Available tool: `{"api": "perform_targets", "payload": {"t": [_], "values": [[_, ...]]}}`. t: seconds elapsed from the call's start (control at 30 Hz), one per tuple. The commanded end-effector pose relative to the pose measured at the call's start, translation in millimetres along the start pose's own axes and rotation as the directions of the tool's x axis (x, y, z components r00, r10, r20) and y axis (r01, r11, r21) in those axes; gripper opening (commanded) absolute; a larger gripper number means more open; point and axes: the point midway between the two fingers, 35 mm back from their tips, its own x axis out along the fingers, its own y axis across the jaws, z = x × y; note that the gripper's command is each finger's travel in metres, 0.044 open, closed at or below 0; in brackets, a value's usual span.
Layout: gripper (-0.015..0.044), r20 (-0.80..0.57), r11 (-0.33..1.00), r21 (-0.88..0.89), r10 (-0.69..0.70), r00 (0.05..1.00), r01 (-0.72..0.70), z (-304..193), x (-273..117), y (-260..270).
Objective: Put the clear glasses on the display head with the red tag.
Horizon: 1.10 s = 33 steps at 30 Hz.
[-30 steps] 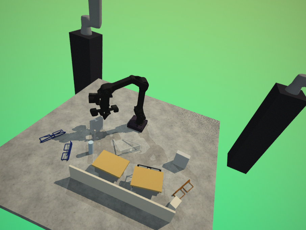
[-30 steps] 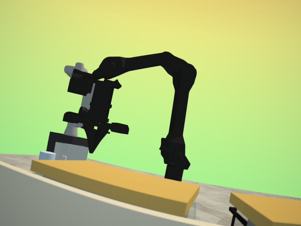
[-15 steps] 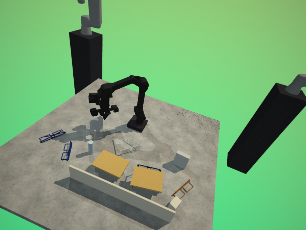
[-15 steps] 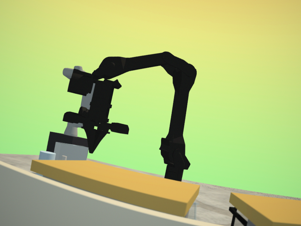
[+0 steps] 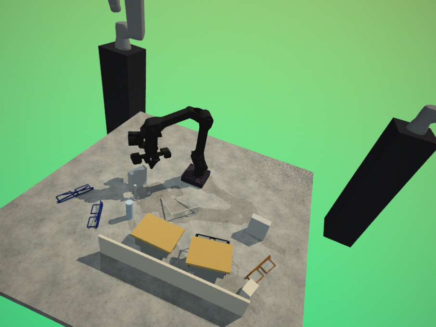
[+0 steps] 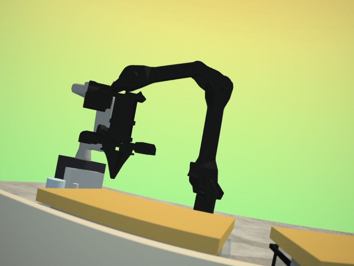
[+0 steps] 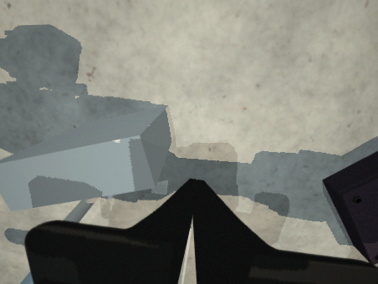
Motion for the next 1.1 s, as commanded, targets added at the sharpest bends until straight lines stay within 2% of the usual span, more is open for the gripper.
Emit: {"api": "perform_targets", "payload": {"t": [0.0, 0.07, 0.17, 0.43, 0.83, 0.87, 0.97, 1.07], "values": [[0.0, 0.004, 1.0, 0.0, 0.016, 1.0, -0.016, 1.4, -28.7, -18.7], [0.0, 0.004, 1.0, 0.0, 0.016, 1.0, -0.016, 0.6, -44.7, -34.3], [0.0, 0.004, 1.0, 0.0, 0.016, 1.0, -0.016, 0.5, -46.7, -36.4], [0.02, 0.004, 1.0, 0.005, 0.017, 1.0, -0.017, 0.3, -41.3, -32.5], [0.02, 0.004, 1.0, 0.005, 0.017, 1.0, -0.017, 0.3, -41.3, -32.5], [0.0174, 0.004, 1.0, -0.014, 0.017, 1.0, -0.017, -0.3, -41.6, -31.2], [0.0095, 0.004, 0.959, -0.281, 0.016, 1.0, -0.014, -9.8, -45.8, -13.6], [0.0016, 0.005, 0.802, -0.597, 0.013, 1.0, -0.008, -24.7, -49.8, 8.9]]}}
